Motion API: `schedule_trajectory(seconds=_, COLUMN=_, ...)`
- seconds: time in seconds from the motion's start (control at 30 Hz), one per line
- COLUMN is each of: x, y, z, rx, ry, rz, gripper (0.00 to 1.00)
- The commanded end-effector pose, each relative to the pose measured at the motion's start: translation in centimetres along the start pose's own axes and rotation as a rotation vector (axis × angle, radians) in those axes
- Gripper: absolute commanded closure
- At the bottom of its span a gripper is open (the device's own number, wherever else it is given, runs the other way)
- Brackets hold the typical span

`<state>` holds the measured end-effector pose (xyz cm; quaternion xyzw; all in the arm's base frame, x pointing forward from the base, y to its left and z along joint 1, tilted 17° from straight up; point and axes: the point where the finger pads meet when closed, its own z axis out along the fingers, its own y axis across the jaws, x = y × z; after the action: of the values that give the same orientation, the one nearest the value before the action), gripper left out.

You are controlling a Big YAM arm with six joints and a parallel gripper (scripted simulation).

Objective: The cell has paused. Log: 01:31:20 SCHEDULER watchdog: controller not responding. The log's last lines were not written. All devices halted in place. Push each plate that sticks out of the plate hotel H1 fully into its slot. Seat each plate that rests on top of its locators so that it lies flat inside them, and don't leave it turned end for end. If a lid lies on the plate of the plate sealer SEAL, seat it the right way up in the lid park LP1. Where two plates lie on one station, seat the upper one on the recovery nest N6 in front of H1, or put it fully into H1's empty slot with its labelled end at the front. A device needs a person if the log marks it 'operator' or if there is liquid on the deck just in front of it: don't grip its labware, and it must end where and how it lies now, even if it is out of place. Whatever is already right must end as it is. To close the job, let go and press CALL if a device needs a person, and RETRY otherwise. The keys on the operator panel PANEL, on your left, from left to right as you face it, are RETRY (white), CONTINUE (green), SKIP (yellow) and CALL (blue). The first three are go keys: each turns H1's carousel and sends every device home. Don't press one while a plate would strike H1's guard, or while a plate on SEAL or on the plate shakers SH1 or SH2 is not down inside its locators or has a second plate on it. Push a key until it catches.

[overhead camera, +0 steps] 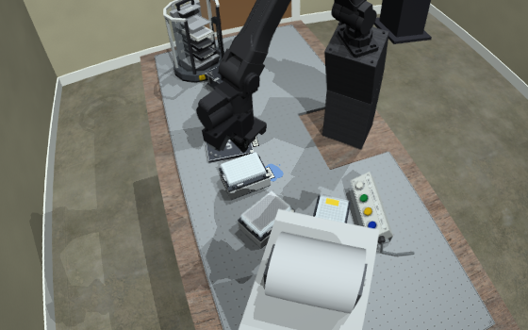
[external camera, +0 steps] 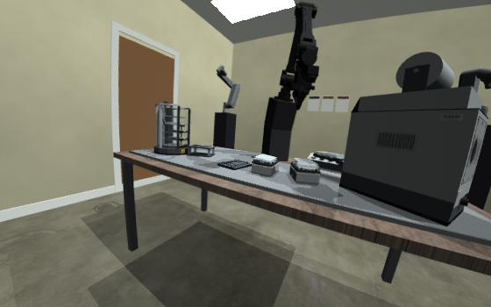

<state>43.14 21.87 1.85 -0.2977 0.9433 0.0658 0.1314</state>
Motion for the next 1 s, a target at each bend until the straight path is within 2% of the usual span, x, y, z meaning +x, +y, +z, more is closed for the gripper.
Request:
schedule_trajectory(seconds=0.0, x=-0.5, y=0.8, z=-0.7, rx=0.005, ry=-0.026, rz=0.018, gripper=1.00)
schedule_trajectory(seconds=0.03, x=0.3, y=1.1, z=0.7, rx=0.001, ry=0.006, rz=0.021, gripper=1.00)
schedule_trajectory(seconds=0.27, x=-0.5, y=3.5, z=-0.6, rx=0.002, ry=-0.019, rz=0.019, gripper=1.00)
schedule_trajectory(seconds=0.5, x=-0.5, y=5.8, z=-0.4, rx=0.001, ry=-0.007, rz=0.020, gripper=1.00)
schedule_trajectory(seconds=0.57, x=-0.5, y=5.8, z=-0.4, rx=0.001, ry=-0.007, rz=0.020, gripper=1.00)
schedule_trajectory(seconds=0.67, x=-0.5, y=6.6, z=-0.4, rx=0.000, ry=-0.005, rz=0.091, gripper=1.00)
schedule_trajectory(seconds=0.77, x=-0.5, y=6.3, z=-0.4, rx=0.002, ry=-0.004, rz=0.166, gripper=1.00)
schedule_trajectory(seconds=0.9, x=-0.5, y=6.1, z=-0.4, rx=0.002, ry=-0.005, rz=0.174, gripper=1.00)
schedule_trajectory(seconds=0.93, x=-1.4, y=6.1, z=-0.4, rx=0.000, ry=-0.018, rz=0.163, gripper=1.00)
schedule_trajectory(seconds=0.97, x=-1.4, y=6.1, z=-0.4, rx=0.000, ry=-0.018, rz=0.163, gripper=1.00)
